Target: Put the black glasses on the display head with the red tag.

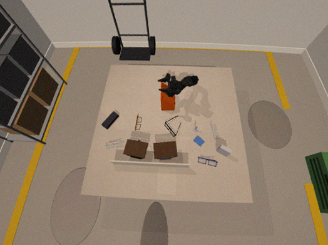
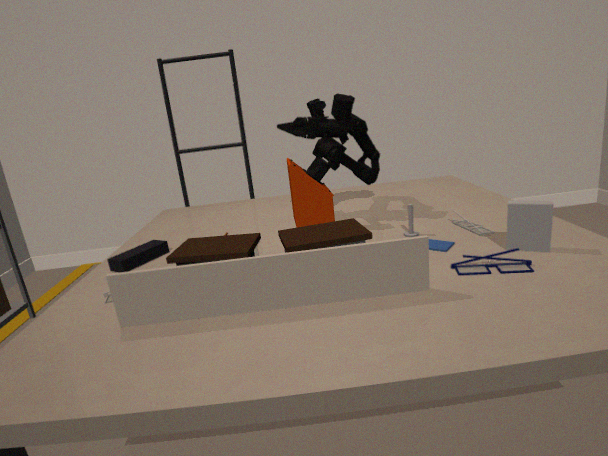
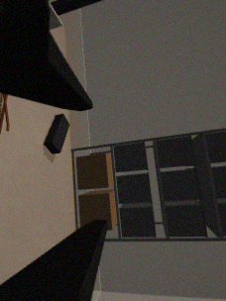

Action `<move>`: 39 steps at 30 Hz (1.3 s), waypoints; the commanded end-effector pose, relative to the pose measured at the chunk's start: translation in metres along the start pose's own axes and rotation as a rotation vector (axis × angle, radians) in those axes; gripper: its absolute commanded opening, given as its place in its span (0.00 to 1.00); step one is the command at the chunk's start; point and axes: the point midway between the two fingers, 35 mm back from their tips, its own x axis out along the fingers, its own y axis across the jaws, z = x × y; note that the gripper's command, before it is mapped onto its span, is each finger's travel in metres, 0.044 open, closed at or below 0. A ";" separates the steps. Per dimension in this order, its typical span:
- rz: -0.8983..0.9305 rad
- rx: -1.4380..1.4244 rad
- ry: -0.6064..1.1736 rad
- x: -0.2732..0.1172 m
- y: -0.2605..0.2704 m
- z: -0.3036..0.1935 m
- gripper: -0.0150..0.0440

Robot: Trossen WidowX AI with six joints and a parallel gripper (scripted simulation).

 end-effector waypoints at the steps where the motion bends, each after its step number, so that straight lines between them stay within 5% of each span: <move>1: 0.000 0.000 0.000 0.000 0.000 0.000 0.98; 8: 0.000 0.000 0.000 0.000 0.000 0.000 1.00; 17: 0.219 -0.427 0.263 -0.006 0.047 -0.014 0.60; 39: 1.165 -1.370 0.824 -0.034 0.183 -0.112 0.59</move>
